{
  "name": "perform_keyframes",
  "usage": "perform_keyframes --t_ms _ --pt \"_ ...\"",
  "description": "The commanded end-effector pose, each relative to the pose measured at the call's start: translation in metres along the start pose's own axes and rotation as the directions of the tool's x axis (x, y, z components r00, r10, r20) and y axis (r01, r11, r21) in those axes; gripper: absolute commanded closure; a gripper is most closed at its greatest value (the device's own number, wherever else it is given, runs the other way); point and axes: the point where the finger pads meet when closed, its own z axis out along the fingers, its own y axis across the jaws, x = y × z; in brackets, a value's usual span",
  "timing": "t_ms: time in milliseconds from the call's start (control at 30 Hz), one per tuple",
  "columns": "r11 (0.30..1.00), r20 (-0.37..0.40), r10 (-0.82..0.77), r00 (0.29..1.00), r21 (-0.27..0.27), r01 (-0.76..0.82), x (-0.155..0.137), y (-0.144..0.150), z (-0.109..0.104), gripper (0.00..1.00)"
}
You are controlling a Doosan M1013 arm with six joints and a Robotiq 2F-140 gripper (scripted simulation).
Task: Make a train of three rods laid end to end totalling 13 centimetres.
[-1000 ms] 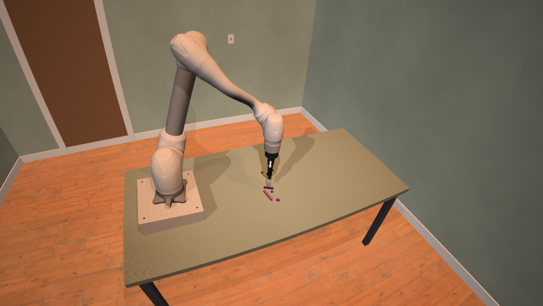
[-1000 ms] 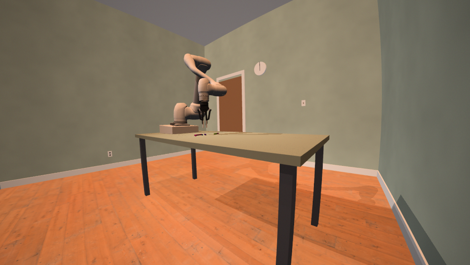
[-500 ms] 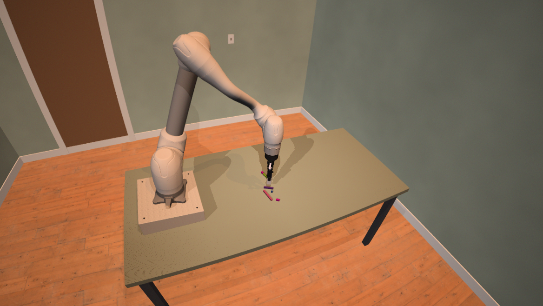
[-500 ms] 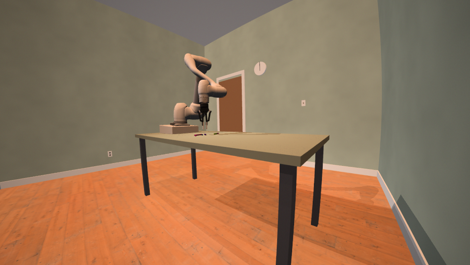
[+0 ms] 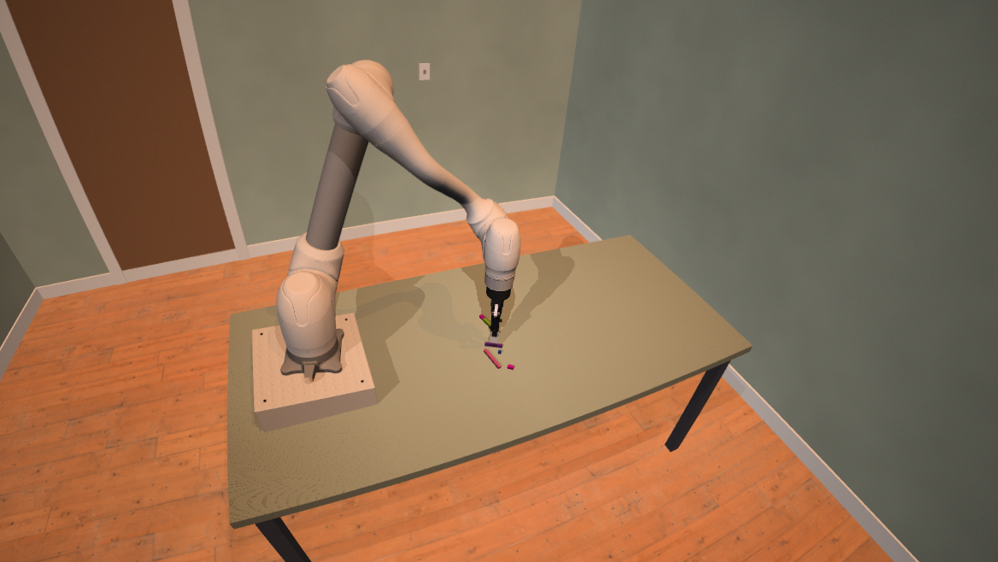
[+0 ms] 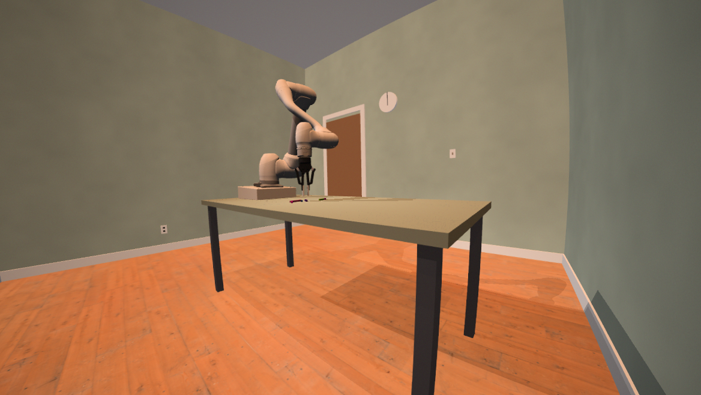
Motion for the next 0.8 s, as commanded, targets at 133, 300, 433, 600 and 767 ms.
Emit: perform_keyframes --t_ms 133,300,433,600,767 --pt "1.000 0.000 0.000 1.000 0.000 0.000 0.000 0.000 0.009 0.85" --pt "1.000 0.000 0.000 1.000 0.000 0.000 0.000 0.000 0.013 0.85" --pt "1.000 0.000 0.000 1.000 0.000 0.000 0.000 0.000 0.014 0.85" --pt "1.000 0.000 0.000 1.000 0.000 0.000 0.000 0.000 0.015 0.85" --pt "1.000 0.000 0.000 1.000 0.000 0.000 0.000 0.000 0.015 0.85"
